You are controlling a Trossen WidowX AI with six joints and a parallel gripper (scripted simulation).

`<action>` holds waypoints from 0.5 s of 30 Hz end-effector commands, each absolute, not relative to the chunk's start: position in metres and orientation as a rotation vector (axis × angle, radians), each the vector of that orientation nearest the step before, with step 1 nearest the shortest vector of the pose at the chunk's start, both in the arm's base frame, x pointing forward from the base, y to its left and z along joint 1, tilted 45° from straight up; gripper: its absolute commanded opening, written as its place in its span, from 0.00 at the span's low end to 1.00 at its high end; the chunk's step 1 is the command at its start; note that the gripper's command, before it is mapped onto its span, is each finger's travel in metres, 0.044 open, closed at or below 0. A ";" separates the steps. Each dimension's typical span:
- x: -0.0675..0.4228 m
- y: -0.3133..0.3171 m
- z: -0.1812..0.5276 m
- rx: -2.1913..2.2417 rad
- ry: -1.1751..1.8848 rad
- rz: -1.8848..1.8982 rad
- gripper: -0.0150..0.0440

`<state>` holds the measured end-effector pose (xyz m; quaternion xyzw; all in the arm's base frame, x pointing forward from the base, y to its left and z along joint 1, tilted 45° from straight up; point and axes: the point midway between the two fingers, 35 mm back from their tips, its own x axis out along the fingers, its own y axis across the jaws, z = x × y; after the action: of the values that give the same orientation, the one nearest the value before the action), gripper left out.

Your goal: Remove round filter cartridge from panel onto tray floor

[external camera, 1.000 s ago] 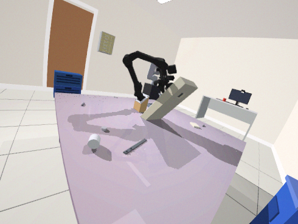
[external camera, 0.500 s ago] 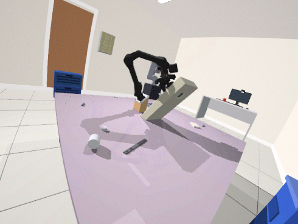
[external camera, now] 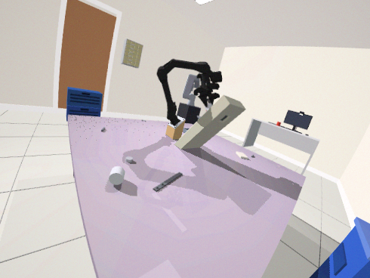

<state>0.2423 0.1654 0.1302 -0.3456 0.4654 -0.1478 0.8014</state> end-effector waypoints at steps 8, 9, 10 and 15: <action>0.220 0.192 0.156 -0.738 0.994 -0.320 0.25; 0.221 0.195 0.153 -0.737 0.993 -0.320 0.25; 0.221 0.199 0.148 -0.737 0.993 -0.320 0.25; 0.222 0.217 0.127 -0.734 0.993 -0.319 0.25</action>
<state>0.2226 0.2062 0.1387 -0.3452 0.4641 -0.1494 0.8019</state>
